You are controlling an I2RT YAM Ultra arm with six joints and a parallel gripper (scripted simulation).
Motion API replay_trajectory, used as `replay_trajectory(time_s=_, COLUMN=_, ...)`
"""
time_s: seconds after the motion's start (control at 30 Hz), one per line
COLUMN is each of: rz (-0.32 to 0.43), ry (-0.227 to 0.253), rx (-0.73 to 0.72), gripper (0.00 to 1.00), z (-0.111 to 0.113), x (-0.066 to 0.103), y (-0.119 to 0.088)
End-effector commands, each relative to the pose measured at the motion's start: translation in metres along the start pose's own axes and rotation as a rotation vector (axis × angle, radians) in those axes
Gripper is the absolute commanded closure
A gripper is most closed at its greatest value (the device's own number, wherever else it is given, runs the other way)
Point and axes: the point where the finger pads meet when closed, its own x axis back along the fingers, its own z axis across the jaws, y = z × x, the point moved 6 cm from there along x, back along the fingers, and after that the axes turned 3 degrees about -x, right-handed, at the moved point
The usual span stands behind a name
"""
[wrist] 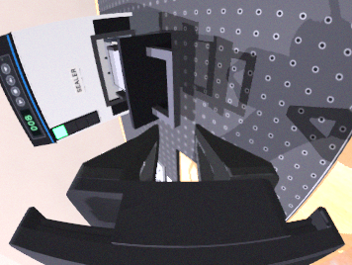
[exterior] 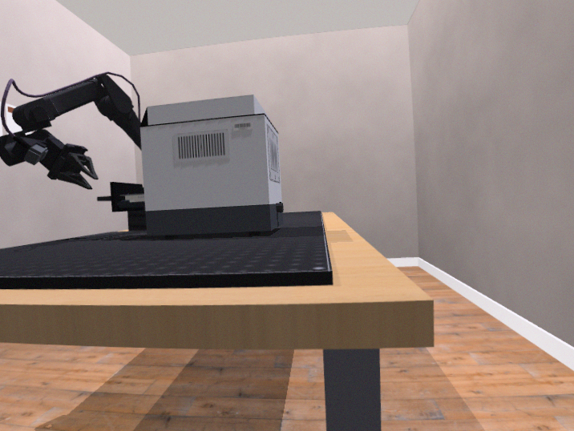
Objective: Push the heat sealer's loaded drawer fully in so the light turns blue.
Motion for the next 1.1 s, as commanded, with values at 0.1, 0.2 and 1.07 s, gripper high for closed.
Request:
replay_trajectory(time_s=0.1, rz=-0.042, ry=0.010, rx=0.041, gripper=0.70, z=0.013, x=0.014, y=0.007)
replay_trajectory(time_s=0.2, rz=-0.042, ry=0.010, rx=0.041, gripper=0.70, z=0.013, x=0.014, y=0.007)
replay_trajectory(time_s=1.07, rz=-0.026, ry=0.013, rx=0.029, gripper=0.70, z=0.012, x=-0.011, y=0.003)
